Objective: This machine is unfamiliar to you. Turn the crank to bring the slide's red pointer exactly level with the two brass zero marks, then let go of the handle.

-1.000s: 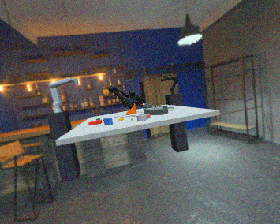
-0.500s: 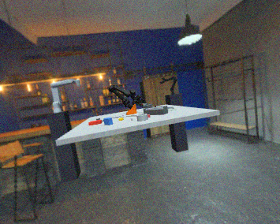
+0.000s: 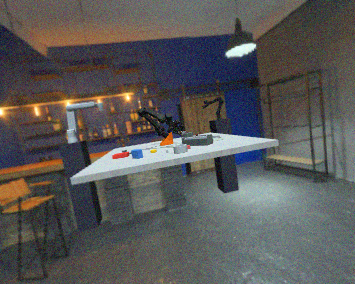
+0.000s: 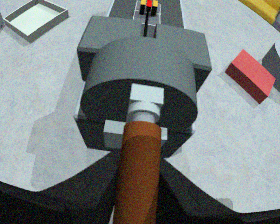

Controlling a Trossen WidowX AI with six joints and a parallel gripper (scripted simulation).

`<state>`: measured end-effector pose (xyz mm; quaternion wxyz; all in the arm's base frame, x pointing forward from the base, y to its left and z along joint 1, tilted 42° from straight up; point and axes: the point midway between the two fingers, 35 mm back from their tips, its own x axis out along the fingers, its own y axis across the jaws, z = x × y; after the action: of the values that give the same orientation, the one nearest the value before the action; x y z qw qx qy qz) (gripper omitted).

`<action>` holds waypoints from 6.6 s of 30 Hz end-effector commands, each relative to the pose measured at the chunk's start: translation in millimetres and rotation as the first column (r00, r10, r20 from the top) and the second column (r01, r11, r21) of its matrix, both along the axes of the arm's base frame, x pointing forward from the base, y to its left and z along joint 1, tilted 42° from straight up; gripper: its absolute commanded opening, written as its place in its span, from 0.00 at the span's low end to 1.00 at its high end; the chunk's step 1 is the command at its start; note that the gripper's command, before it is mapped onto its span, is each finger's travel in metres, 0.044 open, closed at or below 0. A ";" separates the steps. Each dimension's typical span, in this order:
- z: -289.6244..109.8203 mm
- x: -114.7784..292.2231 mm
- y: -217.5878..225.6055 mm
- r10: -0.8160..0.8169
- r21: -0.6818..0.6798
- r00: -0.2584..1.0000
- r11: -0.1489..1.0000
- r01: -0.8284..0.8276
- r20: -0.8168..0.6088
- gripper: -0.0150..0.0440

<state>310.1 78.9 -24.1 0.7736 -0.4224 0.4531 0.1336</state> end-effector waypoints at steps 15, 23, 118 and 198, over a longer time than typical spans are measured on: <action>-8.0 -8.0 6.6 0.017 0.011 1.000 1.000 -0.017 -0.015 0.25; -9.7 -9.1 7.1 0.017 0.011 1.000 1.000 -0.017 -0.015 0.25; -20.1 -13.7 6.7 0.017 0.011 1.000 1.000 -0.017 -0.015 0.25; -20.3 -13.4 6.4 0.017 0.011 1.000 1.000 -0.017 -0.015 0.25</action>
<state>297.8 85.4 -42.1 0.7725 -0.4222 0.4523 0.1430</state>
